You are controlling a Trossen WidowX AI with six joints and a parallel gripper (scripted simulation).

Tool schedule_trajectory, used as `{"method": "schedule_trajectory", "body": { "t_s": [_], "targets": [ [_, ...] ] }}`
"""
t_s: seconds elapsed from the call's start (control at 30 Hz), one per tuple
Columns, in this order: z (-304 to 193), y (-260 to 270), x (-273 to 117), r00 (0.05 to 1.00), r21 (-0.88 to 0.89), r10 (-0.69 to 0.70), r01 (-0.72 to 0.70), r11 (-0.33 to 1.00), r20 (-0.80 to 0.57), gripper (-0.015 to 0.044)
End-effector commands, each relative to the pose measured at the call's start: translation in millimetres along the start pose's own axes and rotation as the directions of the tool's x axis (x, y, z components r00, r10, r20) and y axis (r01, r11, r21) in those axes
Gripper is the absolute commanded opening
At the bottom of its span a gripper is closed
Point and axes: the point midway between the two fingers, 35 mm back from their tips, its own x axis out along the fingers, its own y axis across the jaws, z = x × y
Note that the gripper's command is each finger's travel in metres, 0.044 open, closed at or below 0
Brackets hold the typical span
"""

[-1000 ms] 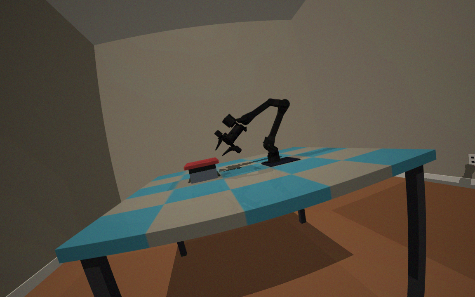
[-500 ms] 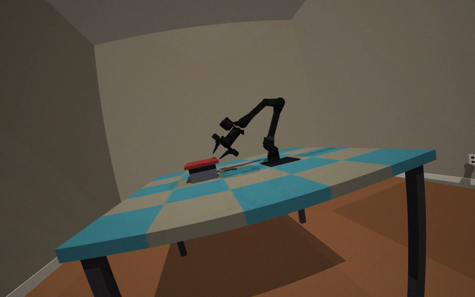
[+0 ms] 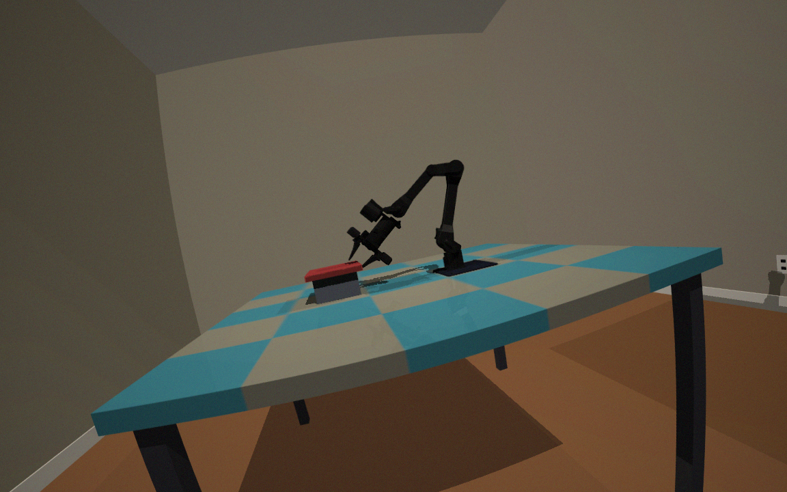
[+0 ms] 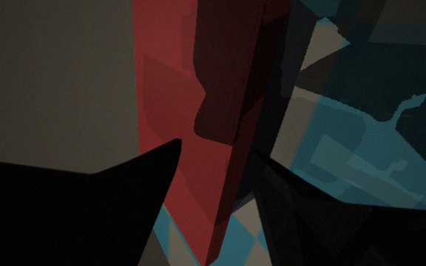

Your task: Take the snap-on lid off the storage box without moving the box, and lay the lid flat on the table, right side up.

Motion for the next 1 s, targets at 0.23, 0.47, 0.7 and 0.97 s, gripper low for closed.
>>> {"method": "schedule_trajectory", "body": {
  "t_s": [0.23, 0.47, 0.7, 0.97],
  "targets": [
    [-0.4, -3.8, 4.9, 1.0, 0.004, -0.009, 0.009, 1.0, 0.003, 0.0188],
    [-0.4, -3.8, 4.9, 1.0, 0.004, -0.009, 0.009, 1.0, 0.003, 0.0142],
    [-0.4, -3.8, 4.9, 1.0, 0.004, -0.009, 0.009, 1.0, 0.003, 0.0017],
    [-1.0, -3.7, 4.0, 1.0, 0.001, -0.01, 0.01, 1.0, -0.001, 0.0]
  ]
}}
